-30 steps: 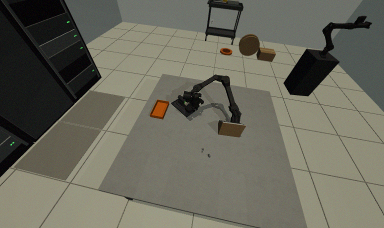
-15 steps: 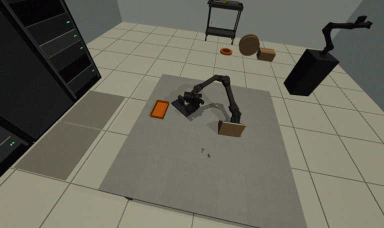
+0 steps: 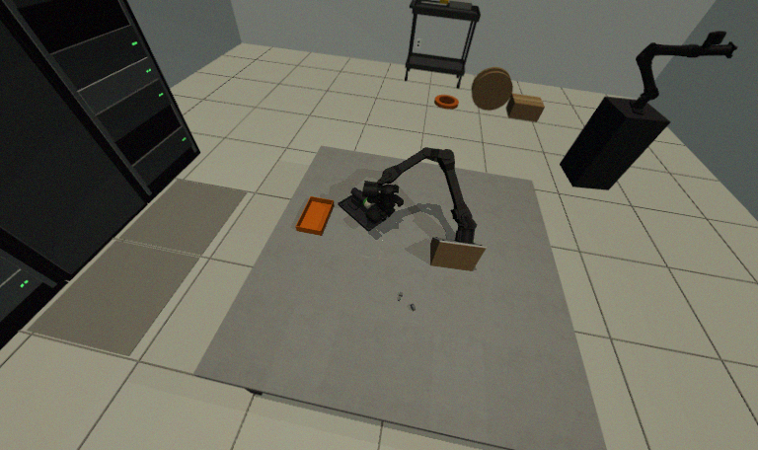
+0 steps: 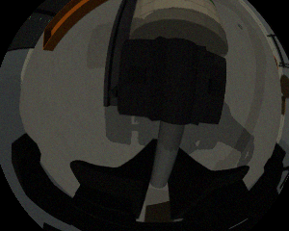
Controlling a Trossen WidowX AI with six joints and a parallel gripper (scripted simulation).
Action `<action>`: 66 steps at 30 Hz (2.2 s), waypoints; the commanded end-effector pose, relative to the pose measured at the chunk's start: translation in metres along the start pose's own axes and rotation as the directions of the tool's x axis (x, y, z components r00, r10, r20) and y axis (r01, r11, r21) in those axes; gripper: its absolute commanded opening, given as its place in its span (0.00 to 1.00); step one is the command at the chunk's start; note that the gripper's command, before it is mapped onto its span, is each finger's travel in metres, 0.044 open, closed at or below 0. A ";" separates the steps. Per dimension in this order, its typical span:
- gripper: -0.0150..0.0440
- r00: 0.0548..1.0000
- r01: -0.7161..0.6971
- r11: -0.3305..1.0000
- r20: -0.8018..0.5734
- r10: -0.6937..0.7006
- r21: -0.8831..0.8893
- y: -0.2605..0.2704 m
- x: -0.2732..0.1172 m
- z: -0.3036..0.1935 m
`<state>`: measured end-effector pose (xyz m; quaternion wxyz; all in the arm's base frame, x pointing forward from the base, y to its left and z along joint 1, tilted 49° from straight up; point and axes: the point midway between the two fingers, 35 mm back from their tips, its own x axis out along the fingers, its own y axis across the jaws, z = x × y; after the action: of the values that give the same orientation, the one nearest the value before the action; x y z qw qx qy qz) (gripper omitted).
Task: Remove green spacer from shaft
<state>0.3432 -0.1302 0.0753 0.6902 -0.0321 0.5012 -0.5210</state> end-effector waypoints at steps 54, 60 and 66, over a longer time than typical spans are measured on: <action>0.25 1.000 -0.001 1.000 -0.003 0.001 0.001 0.000 0.000 -0.007; 0.25 1.000 -0.001 1.000 -0.003 0.001 0.001 0.000 0.000 -0.007; 0.25 1.000 -0.001 1.000 -0.003 0.001 0.001 0.000 0.000 -0.008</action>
<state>0.3383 -0.1269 0.0718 0.6901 -0.0323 0.5013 -0.5210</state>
